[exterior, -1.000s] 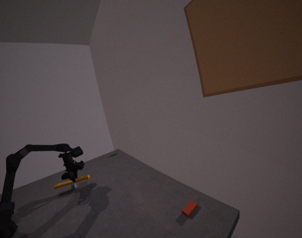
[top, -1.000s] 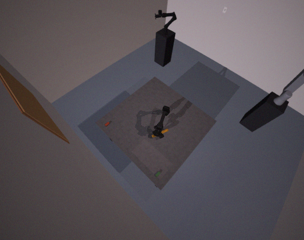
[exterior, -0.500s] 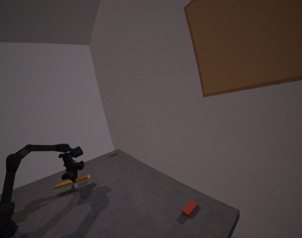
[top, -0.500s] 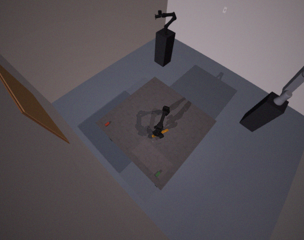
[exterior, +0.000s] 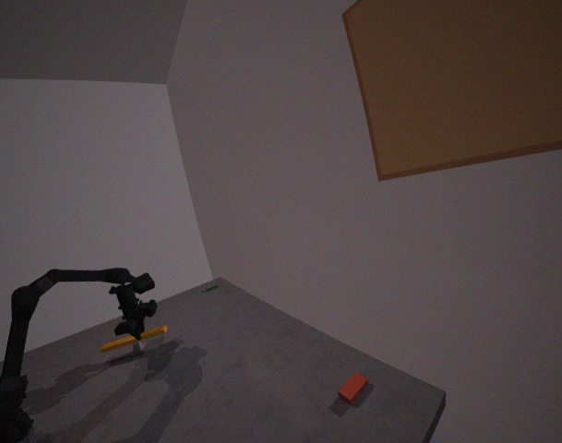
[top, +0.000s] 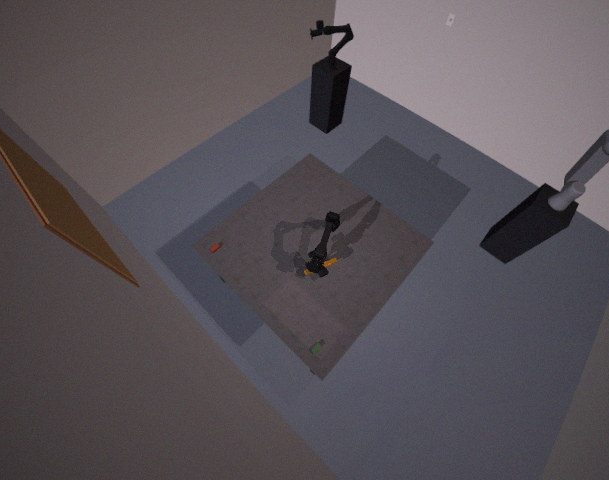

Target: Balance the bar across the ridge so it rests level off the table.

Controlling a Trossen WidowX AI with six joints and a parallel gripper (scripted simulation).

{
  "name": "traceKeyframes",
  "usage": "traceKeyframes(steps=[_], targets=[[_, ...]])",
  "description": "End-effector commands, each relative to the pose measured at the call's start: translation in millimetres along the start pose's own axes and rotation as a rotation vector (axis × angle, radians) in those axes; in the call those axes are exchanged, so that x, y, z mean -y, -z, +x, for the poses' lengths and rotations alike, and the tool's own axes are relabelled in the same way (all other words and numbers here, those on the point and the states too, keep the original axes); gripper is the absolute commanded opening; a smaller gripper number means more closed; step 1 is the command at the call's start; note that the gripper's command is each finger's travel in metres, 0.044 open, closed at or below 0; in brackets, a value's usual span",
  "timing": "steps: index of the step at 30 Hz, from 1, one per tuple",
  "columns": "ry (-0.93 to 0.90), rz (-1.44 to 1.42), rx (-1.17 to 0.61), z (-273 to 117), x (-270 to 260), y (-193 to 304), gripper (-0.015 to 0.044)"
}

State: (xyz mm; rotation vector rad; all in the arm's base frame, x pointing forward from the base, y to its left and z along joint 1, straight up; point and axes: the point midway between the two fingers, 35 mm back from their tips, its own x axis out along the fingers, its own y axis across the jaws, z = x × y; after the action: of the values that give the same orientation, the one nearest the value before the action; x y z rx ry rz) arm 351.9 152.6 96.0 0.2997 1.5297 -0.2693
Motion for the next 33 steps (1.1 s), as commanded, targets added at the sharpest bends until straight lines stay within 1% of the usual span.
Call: traceKeyframes(steps=[1, 33], targets=[[0.003, -0.001, 0.003, 0.9, 0.3, -0.5, 0.0000], [0.003, -0.001, 0.003, 3.7, 0.4, -0.3, 0.0000]])
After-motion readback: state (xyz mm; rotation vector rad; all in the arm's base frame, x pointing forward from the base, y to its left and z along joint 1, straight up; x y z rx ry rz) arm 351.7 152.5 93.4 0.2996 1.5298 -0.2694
